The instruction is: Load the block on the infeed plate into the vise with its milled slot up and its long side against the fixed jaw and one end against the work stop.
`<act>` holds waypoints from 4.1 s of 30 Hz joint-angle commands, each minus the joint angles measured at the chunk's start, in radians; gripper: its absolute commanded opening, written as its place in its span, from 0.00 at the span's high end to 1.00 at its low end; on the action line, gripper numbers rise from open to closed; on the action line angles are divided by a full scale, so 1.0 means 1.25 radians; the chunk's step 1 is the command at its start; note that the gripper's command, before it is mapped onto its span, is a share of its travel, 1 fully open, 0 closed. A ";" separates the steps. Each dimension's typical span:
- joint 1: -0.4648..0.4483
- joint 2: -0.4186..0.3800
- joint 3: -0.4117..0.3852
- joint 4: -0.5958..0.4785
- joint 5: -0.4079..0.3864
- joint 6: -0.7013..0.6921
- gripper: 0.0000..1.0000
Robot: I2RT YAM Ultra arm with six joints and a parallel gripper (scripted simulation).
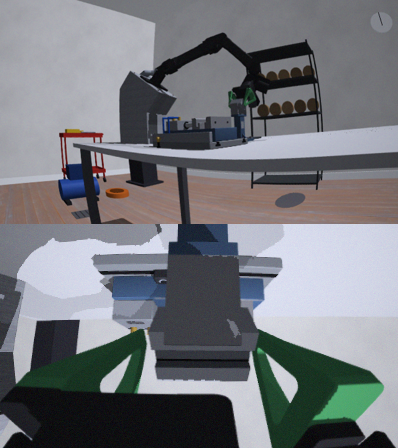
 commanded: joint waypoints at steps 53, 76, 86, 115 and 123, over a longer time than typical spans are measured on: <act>0.012 0.001 0.029 -0.007 0.004 0.006 1.00; 0.012 0.001 0.029 -0.007 0.004 0.005 1.00; 0.012 0.001 0.029 -0.007 0.004 0.005 1.00; 0.013 -0.031 -0.014 -0.016 0.005 0.010 1.00; 0.013 -0.039 -0.018 -0.022 0.005 0.010 1.00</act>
